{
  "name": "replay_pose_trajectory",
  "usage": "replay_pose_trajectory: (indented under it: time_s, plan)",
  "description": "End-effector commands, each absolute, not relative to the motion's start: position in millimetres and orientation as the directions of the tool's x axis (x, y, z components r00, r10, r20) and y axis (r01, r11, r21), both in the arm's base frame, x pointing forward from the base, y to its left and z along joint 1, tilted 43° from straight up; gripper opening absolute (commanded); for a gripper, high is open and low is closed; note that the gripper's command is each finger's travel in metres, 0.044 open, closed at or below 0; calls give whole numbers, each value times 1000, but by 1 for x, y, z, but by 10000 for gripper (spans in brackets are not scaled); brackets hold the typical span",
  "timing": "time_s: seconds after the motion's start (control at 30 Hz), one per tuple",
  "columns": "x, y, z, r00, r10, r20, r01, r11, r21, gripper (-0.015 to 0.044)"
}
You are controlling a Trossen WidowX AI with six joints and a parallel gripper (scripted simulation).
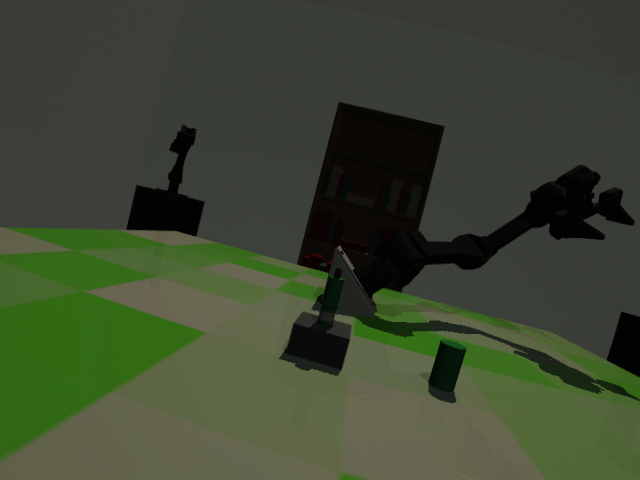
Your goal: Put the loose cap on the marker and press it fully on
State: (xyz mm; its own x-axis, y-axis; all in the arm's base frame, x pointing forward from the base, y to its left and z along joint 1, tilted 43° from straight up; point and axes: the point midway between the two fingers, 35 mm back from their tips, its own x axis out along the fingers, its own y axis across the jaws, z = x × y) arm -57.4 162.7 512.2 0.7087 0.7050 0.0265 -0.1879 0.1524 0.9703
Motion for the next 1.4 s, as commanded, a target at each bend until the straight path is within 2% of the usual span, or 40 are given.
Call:
replay_pose_trajectory:
  time_s: [0.0,0.17,0.47,0.7,0.8,1.03,1.37]
  plan:
    - [-55,161,513,710,704,23,-187,157,970,374]
    - [20,131,516,720,689,-80,-154,271,950,254]
    - [129,89,486,731,632,-257,-53,428,902,254]
    - [188,70,448,688,605,-401,-62,600,798,254]
    - [226,61,415,621,613,-489,-85,672,735,254]
    - [276,50,351,476,630,-613,-167,749,641,254]
    - [316,44,242,201,656,-728,-367,739,565,254]
